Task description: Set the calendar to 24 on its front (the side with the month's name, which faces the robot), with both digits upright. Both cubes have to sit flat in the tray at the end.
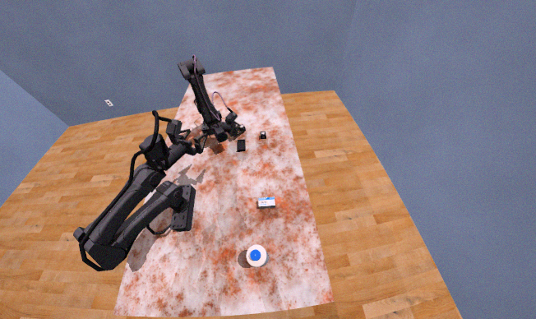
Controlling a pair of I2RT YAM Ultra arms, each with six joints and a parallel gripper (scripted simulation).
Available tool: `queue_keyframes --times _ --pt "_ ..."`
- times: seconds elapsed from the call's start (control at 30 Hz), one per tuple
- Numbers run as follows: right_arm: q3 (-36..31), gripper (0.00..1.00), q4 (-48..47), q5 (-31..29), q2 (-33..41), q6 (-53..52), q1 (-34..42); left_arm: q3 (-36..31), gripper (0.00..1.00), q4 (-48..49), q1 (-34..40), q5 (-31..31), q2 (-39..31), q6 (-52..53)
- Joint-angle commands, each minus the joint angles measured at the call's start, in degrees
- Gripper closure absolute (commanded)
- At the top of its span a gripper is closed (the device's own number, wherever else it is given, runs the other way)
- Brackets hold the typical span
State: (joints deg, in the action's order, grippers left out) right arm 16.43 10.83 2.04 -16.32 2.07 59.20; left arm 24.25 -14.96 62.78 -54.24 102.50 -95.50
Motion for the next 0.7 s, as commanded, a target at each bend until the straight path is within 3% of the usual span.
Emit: queue_keyframes --times 0.0,0.23,0.37,0.43,0.67 --pt "-0.8 0.0 -0.5 0.7 1.3 0.4 -0.6 -1.9 0.45 -0.5 1.1 -0.5 -3.4 -0.9" --pt "-0.8 0.0 -0.5 0.7 1.3 0.4 -0.6 1.1 0.45 -8.8 5.0 0.1 -5.5 -6.7" --pt "-0.8 0.0 -0.5 0.7 1.3 0.4 -0.6 2.5 0.0 -13.9 7.6 0.9 -6.3 -10.5" --pt "-0.8 0.0 -0.5 0.7 1.3 0.4 -0.6 2.5 0.0 -13.9 7.6 0.9 -6.3 -10.5" --pt "-0.8 0.0 -0.5 0.7 1.3 0.4 -0.6 7.4 0.0 -30.1 16.9 5.4 -11.2 -18.9"
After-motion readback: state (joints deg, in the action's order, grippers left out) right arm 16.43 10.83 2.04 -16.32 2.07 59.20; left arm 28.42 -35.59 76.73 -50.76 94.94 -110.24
